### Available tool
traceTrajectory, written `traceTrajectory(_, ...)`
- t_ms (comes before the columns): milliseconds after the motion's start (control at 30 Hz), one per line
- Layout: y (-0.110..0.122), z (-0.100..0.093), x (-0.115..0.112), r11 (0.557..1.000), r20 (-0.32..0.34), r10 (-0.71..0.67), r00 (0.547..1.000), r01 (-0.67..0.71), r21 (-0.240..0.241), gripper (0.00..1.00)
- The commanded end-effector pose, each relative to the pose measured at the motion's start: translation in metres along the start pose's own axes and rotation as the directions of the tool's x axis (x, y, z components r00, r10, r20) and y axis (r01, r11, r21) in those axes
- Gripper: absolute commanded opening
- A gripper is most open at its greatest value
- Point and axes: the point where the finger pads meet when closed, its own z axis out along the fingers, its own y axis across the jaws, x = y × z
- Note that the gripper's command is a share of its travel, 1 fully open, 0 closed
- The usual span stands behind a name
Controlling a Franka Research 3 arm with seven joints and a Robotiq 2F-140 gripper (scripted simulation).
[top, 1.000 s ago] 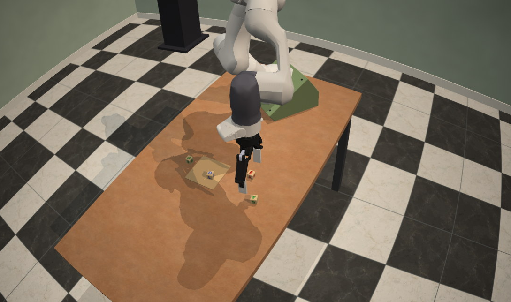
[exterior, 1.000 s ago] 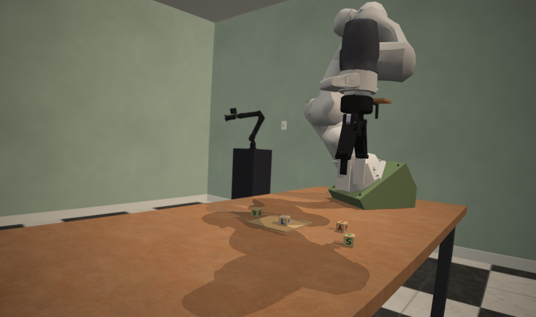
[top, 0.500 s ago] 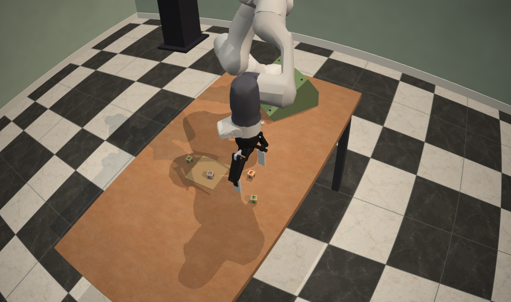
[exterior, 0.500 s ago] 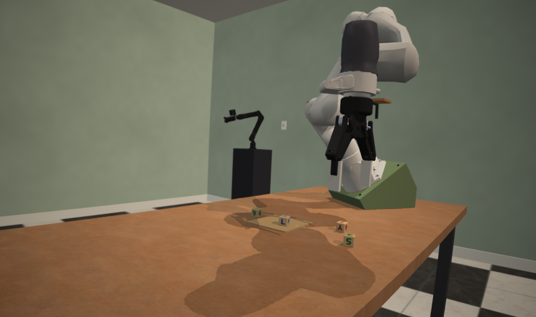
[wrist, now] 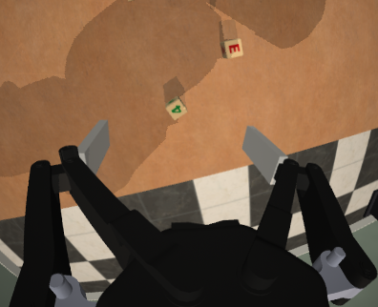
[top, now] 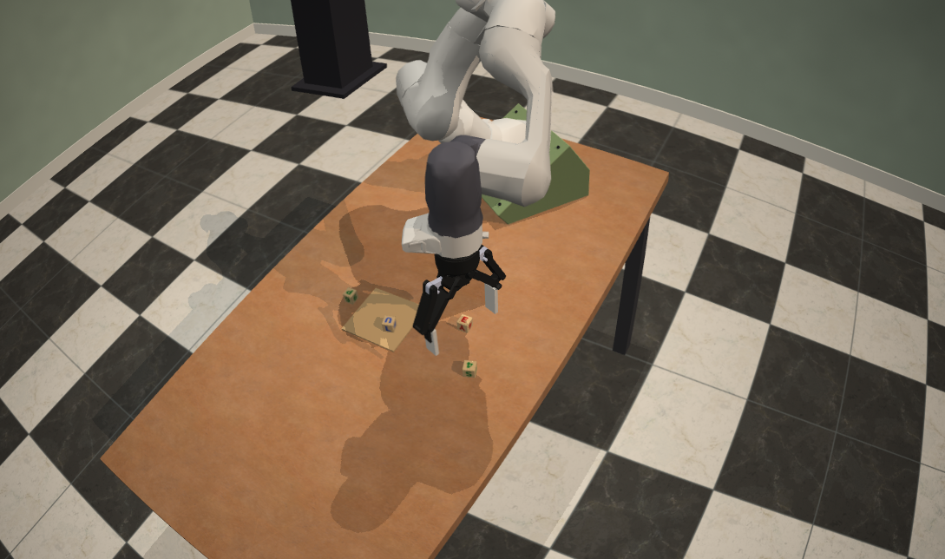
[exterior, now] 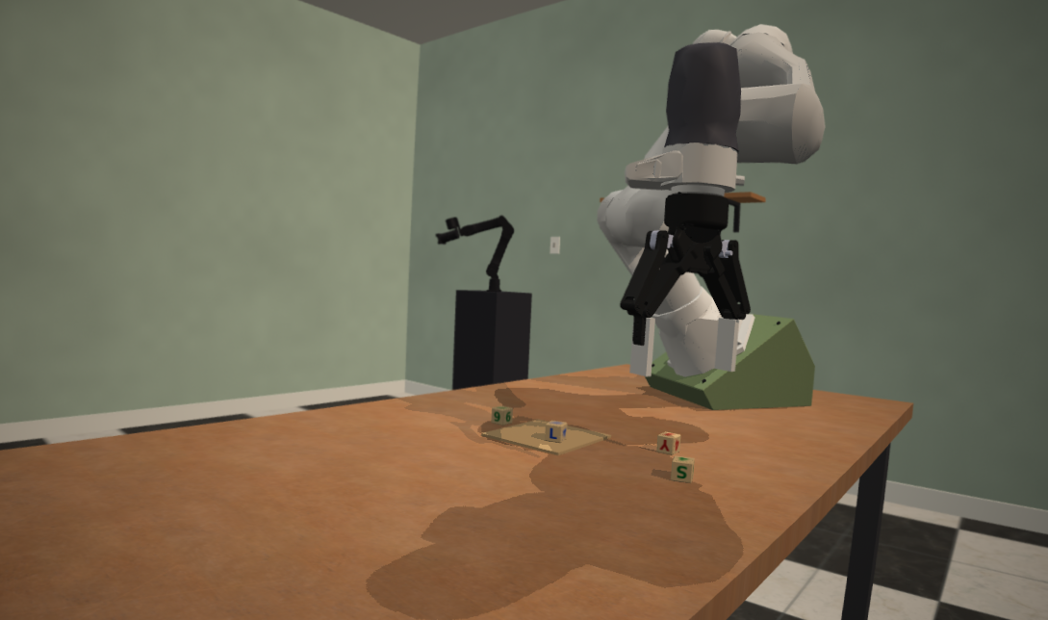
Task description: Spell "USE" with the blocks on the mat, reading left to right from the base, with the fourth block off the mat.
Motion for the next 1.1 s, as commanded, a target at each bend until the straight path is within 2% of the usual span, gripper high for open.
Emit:
traceTrajectory(0,0.004,0.002,-0.001,0.99,0.001,0.137,0.991,-0.137,-0.013,1.0)
traceTrajectory(167,0.004,0.003,-0.002,0.982,0.0,0.188,0.982,-0.188,-0.013,1.0)
traceTrajectory(500,0.004,0.008,-0.002,0.929,-0.001,0.37,0.929,-0.37,-0.013,1.0)
traceTrajectory(667,0.004,0.01,-0.002,0.896,-0.002,0.444,0.896,-0.444,-0.013,1.0)
traceTrajectory(733,0.004,0.01,-0.002,0.896,-0.002,0.444,0.896,-0.444,-0.013,1.0)
traceTrajectory(767,0.004,0.011,-0.002,0.877,-0.002,0.481,0.877,-0.481,-0.013,1.0)
traceTrajectory(1067,0.004,0.016,-0.003,0.8,-0.003,0.601,0.8,-0.601,-0.013,1.0)
